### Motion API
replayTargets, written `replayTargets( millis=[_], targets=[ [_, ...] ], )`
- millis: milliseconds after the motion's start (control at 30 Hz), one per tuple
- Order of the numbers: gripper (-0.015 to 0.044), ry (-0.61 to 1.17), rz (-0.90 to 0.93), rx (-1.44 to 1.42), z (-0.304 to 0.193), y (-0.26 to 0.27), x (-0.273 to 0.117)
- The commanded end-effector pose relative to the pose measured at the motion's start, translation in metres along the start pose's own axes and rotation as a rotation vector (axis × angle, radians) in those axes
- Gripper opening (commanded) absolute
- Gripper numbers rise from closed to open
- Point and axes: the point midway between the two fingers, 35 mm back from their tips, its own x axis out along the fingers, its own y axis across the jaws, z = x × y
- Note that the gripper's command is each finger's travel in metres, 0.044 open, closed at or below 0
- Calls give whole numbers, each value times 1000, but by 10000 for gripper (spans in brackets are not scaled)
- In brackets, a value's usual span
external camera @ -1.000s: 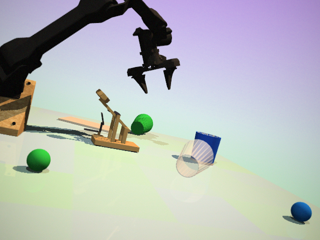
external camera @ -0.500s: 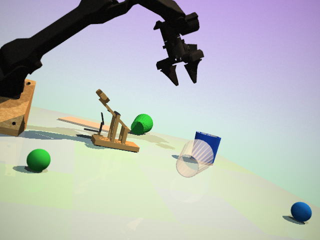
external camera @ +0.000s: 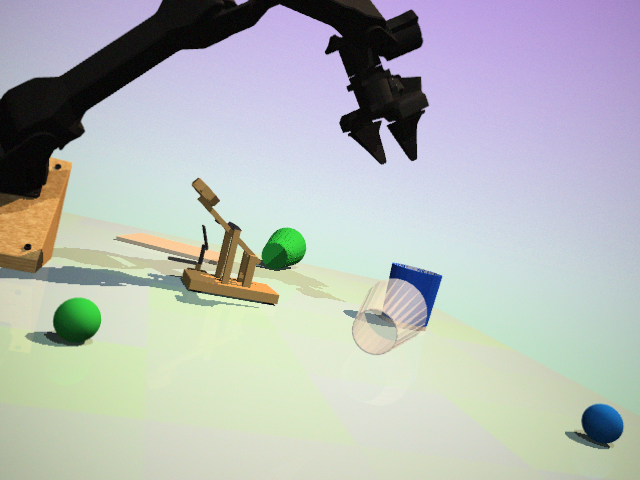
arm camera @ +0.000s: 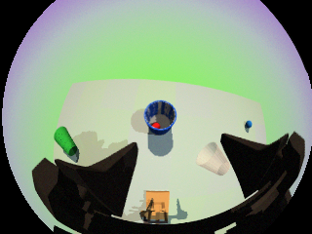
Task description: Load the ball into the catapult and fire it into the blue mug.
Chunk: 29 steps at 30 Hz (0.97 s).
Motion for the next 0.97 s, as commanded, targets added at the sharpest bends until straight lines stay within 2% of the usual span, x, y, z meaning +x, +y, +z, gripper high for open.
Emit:
replayTargets(
  millis=[0, 933],
  targets=[
    [440, 0, 0, 14, 0, -2, 1],
    [440, -5, -5, 20, 5, -6, 2]
  ],
)
